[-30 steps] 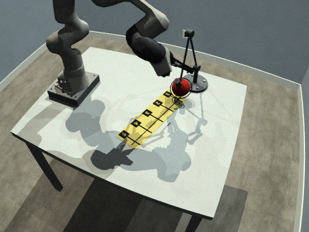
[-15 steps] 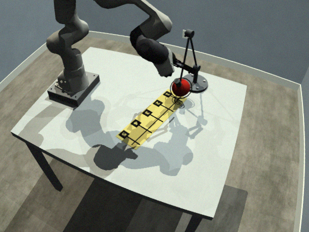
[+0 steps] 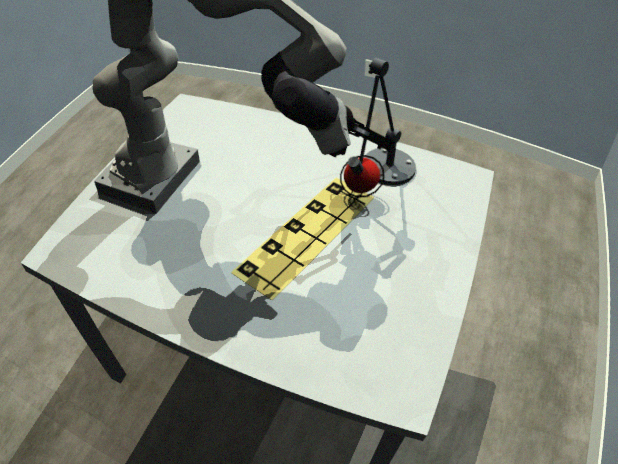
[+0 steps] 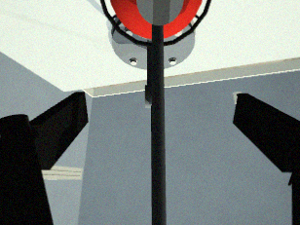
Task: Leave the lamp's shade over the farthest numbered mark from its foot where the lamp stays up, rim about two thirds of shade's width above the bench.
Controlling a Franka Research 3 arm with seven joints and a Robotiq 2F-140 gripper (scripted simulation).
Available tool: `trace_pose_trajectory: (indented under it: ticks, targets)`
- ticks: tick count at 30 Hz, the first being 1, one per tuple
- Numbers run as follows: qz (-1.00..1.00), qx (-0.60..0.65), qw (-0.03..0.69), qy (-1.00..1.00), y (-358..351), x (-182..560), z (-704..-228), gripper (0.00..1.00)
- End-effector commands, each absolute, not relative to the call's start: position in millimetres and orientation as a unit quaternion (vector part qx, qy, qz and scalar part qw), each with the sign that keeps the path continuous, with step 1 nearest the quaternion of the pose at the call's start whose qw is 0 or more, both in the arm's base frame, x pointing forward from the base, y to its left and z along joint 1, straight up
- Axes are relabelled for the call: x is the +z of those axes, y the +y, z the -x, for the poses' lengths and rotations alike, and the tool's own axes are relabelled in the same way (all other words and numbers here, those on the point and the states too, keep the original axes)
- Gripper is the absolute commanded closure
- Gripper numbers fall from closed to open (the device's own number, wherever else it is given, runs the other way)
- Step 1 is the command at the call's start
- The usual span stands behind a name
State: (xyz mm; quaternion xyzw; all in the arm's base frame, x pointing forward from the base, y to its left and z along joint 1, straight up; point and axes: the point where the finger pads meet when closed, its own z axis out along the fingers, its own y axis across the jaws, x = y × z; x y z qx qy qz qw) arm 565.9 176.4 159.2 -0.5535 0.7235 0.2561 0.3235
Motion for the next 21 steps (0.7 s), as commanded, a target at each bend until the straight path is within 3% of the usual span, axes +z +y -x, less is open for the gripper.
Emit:
trace_pose_trajectory:
  ticks: [1, 21]
  targets:
    - [0.555, 0.253, 0.326, 0.722, 176.5, 159.5, -568.0, 0.9]
    - [0.554, 0.256, 0.324, 0.723, 176.5, 159.4, -565.7, 0.9]
